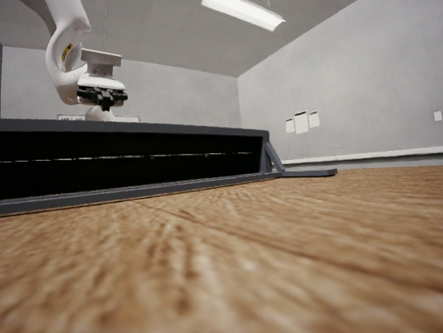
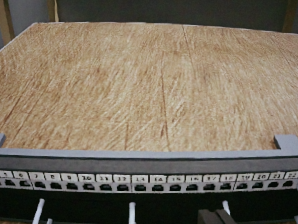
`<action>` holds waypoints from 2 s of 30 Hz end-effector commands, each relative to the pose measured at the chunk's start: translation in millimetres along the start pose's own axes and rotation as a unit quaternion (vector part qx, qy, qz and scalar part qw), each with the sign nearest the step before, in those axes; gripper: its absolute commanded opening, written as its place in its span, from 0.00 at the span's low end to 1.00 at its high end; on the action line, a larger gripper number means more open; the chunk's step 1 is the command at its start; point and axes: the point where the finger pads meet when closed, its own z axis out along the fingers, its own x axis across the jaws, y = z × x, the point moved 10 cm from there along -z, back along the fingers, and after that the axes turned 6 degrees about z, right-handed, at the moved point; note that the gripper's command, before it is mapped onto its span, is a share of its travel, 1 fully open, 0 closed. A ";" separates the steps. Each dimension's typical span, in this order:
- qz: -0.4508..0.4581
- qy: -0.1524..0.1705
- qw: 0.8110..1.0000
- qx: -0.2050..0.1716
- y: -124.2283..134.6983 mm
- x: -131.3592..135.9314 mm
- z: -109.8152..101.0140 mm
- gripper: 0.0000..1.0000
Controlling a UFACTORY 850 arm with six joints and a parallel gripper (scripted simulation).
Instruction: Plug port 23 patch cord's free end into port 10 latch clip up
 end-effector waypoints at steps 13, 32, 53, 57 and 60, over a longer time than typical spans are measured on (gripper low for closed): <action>0.000 0.000 1.000 0.001 -0.7 0.0 0.1 0.00; 0.000 0.000 1.000 0.001 -0.7 0.0 -23.5 0.00; 0.000 0.000 1.000 0.001 -0.8 1.1 -46.0 0.00; 0.000 0.000 1.000 0.001 -1.2 5.3 -46.0 0.00; 0.000 0.000 1.000 0.001 -1.7 10.2 -46.0 0.00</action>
